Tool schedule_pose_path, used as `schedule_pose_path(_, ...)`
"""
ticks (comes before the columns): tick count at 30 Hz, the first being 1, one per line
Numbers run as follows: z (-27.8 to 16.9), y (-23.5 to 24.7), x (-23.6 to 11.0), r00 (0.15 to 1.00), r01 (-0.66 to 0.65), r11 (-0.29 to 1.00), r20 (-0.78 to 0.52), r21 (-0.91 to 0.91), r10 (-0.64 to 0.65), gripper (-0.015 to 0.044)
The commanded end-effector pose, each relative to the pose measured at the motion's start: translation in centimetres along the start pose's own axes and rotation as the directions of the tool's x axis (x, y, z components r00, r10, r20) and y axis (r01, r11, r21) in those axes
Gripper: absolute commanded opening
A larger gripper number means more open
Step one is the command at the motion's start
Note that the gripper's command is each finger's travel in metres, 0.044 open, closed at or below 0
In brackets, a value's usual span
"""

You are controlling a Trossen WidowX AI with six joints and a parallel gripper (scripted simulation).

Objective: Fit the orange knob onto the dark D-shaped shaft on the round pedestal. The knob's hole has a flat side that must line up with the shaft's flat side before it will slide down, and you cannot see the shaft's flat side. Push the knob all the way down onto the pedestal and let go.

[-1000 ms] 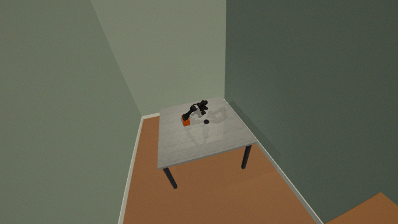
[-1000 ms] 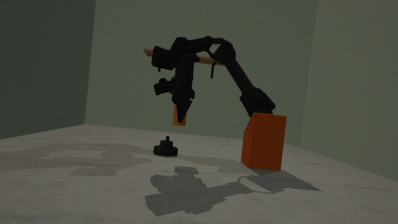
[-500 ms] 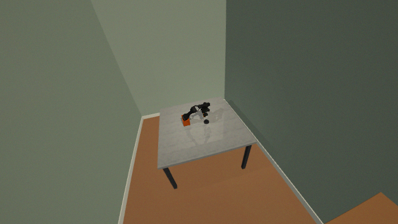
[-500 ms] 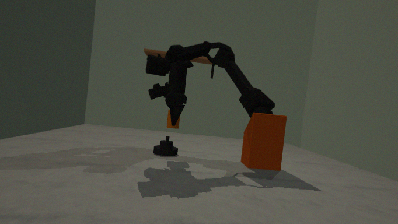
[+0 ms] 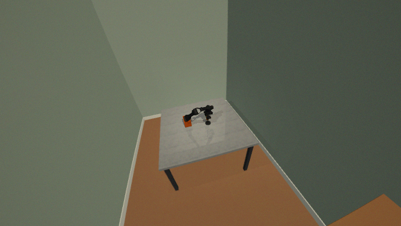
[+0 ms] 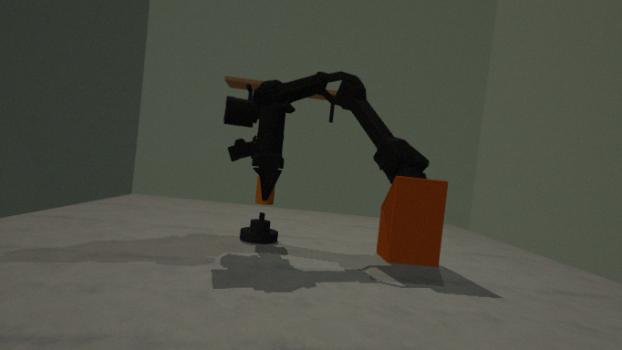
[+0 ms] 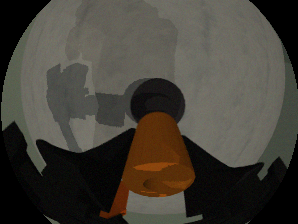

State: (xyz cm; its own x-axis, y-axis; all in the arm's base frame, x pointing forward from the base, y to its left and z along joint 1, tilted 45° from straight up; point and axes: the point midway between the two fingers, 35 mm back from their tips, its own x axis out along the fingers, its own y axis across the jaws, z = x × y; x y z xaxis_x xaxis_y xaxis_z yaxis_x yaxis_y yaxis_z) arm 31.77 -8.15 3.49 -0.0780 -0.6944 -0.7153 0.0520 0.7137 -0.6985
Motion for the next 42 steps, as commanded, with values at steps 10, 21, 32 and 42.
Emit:
schedule_pose_path(10, 0.3, -0.2, 2.3, 1.000, 0.002, 1.000, 0.014, 0.000, -0.002, 0.0000)
schedule_pose_path(21, 0.5, -0.2, 2.3, 1.000, 0.002, 1.000, 0.014, 0.008, -0.002, 0.0000)
schedule_pose_path(32, 0.4, -0.4, 1.8, 1.000, 0.002, 1.000, 0.014, -0.001, -0.002, 0.0000)
schedule_pose_path(42, 0.4, -0.2, 2.0, 1.000, 0.005, 0.980, 0.014, -0.201, -0.002, 0.0000)
